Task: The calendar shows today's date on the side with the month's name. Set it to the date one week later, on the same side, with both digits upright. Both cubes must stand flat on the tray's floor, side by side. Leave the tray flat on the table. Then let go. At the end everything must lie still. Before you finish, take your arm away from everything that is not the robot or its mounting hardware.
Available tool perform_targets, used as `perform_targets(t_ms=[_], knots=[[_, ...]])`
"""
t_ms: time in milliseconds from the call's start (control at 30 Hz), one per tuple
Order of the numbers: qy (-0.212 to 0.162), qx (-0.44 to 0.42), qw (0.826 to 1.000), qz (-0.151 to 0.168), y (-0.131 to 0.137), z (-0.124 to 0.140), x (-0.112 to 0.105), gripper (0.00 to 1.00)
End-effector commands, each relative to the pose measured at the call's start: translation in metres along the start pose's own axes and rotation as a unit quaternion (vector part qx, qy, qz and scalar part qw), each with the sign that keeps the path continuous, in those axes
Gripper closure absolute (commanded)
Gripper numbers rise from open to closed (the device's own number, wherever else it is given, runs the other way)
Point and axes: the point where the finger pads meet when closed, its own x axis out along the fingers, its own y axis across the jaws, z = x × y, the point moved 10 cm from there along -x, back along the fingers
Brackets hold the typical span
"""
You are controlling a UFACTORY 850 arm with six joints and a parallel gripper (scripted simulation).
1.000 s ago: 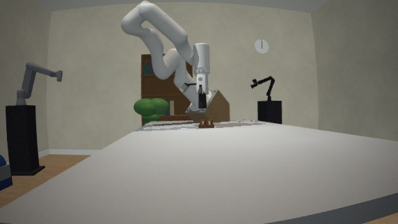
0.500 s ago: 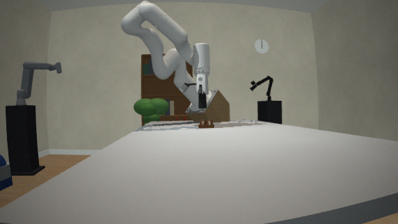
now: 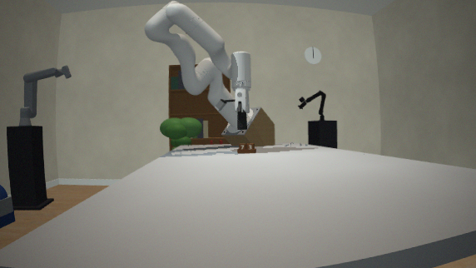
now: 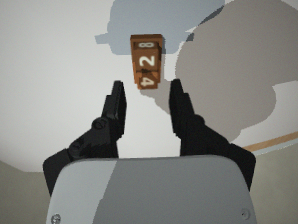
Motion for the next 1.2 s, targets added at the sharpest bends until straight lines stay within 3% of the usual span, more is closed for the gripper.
perform_targets(t_ms=[0, 433, 1167], knots=[[0.0, 0.0, 1.0, 0.0, 0.0, 0.0, 0.0, 0.53], [0.0, 0.0, 1.0, -0.001, 0.0, 0.0, 0.006, 0.53], [0.0, 0.0, 1.0, -0.001, 0.0, 0.001, 0.036, 0.53]])
